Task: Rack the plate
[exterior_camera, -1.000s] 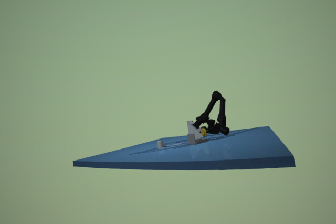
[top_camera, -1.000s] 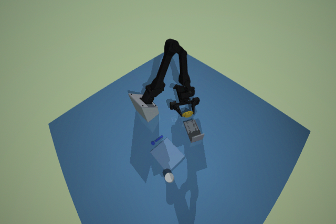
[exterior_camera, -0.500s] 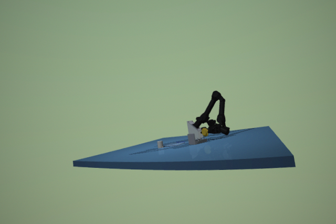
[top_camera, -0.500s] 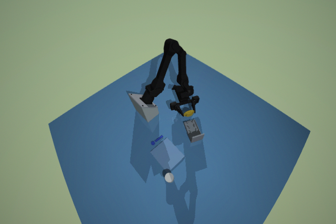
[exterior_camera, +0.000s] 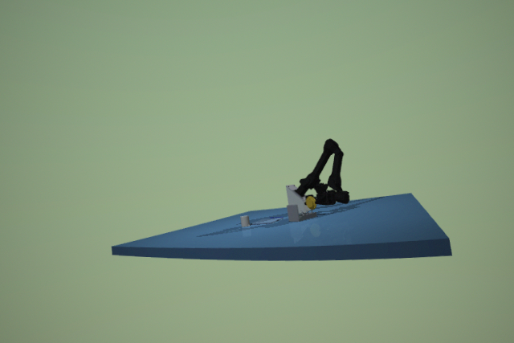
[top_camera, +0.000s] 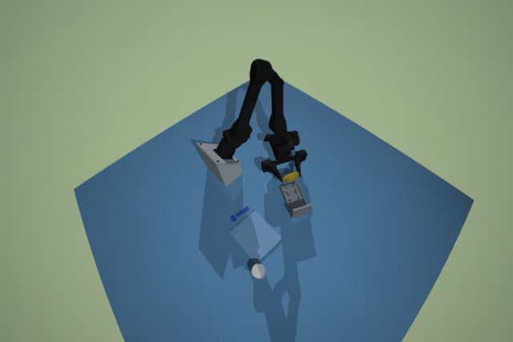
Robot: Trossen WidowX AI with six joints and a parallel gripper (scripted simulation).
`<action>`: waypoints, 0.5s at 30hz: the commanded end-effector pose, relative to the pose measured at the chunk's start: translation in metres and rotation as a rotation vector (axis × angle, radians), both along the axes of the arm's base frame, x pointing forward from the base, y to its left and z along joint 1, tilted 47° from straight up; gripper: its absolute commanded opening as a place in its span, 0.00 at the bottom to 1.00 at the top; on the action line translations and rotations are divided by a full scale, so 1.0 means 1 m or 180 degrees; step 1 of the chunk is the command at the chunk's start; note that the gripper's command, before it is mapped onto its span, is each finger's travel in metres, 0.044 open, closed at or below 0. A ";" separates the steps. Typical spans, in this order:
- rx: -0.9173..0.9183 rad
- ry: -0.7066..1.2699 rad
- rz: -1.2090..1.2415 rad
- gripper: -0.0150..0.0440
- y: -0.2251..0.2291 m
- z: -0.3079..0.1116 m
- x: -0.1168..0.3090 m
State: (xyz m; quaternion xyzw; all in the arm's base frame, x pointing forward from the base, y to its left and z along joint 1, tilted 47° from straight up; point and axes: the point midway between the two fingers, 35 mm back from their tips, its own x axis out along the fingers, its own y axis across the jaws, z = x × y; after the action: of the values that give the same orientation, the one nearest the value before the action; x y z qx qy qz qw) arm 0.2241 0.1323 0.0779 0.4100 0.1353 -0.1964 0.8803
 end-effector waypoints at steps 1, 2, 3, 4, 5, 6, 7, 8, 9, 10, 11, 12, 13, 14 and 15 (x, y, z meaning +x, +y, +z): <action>-0.0020 0.0013 -0.0001 0.25 -0.003 -0.003 0.002; -0.0015 0.0011 -0.0002 0.25 -0.003 -0.004 0.004; -0.0011 0.0009 -0.0002 0.25 -0.004 -0.005 0.006; -0.0008 0.0006 -0.0002 0.25 -0.005 -0.005 0.009; -0.0005 0.0002 -0.0002 0.25 -0.005 -0.006 0.010; -0.0003 0.0000 -0.0002 0.25 -0.006 -0.006 0.011; -0.0003 -0.0001 -0.0002 0.25 -0.006 -0.006 0.012; -0.0003 -0.0001 -0.0002 0.25 -0.006 -0.006 0.012; -0.0003 -0.0001 -0.0002 0.25 -0.006 -0.006 0.012; -0.0001 -0.0001 -0.0002 0.25 -0.006 -0.006 0.012; 0.0002 -0.0002 -0.0003 0.25 -0.007 -0.007 0.014; 0.0006 -0.0004 -0.0004 0.25 -0.007 -0.008 0.016; 0.0010 -0.0006 -0.0004 0.25 -0.008 -0.009 0.018; 0.0014 -0.0010 -0.0004 0.25 -0.009 -0.010 0.020; 0.0017 -0.0013 -0.0004 0.25 -0.010 -0.010 0.021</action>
State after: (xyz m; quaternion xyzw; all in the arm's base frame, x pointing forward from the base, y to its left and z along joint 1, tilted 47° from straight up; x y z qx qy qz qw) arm 0.2414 0.1276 0.0723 0.4149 0.1330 -0.1922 0.8794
